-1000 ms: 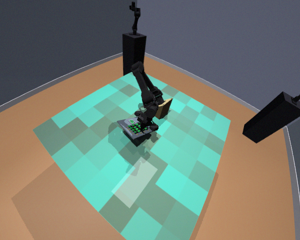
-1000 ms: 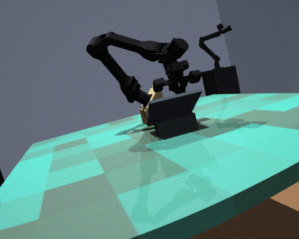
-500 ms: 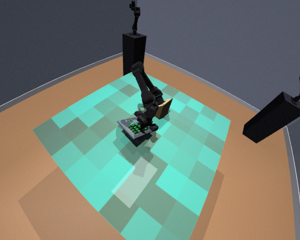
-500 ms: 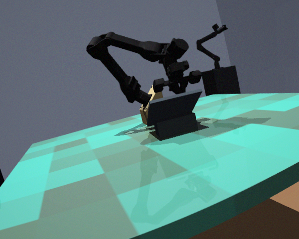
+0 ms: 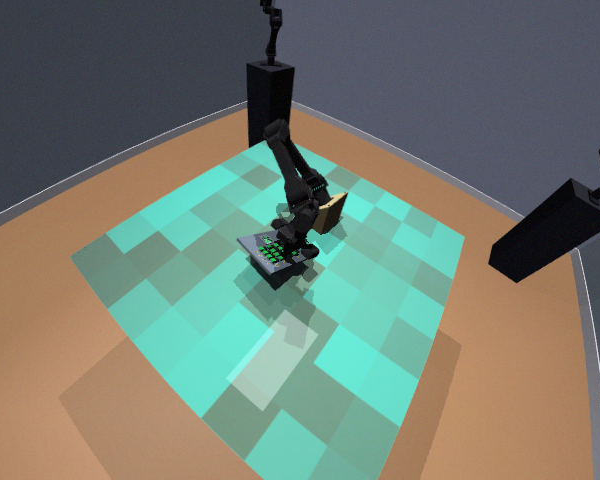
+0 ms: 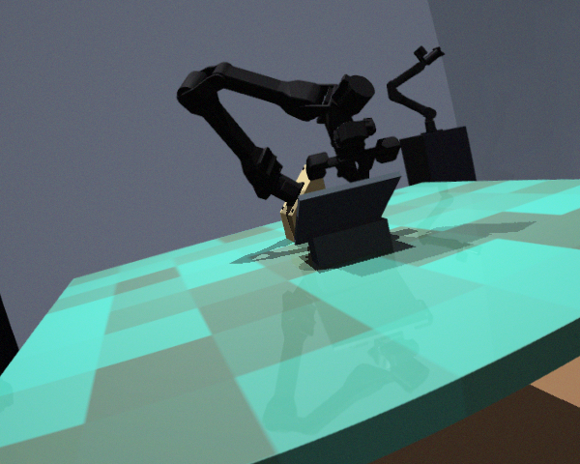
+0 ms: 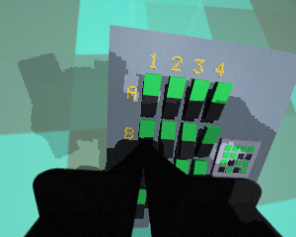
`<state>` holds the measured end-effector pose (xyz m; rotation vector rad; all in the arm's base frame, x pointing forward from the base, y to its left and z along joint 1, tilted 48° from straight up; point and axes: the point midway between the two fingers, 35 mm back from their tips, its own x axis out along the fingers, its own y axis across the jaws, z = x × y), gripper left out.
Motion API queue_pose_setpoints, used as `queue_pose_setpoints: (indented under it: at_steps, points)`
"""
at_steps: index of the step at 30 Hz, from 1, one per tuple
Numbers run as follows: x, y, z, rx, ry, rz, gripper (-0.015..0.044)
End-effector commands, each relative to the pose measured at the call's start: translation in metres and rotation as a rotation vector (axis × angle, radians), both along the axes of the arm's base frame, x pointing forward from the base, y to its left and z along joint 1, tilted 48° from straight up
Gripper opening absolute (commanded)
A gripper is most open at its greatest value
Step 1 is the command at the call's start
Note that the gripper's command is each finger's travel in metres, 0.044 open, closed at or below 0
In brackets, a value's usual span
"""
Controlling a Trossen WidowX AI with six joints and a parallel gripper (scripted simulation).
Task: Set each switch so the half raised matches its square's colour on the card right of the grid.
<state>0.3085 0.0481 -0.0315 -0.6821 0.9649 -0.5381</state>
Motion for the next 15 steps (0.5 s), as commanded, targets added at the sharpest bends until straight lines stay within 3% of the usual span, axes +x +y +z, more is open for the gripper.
queue_pose_setpoints:
  at_steps: [1, 7, 15]
  points:
    - [0.0, -0.001, 0.0, -0.005, 0.001, 0.001, 0.0]
    - [0.0, 0.001, 0.0, 0.001, 0.0, -0.001, 0.0]
    - [-0.028, 0.044, 0.036, 0.0, 0.021, -0.018, 0.0]
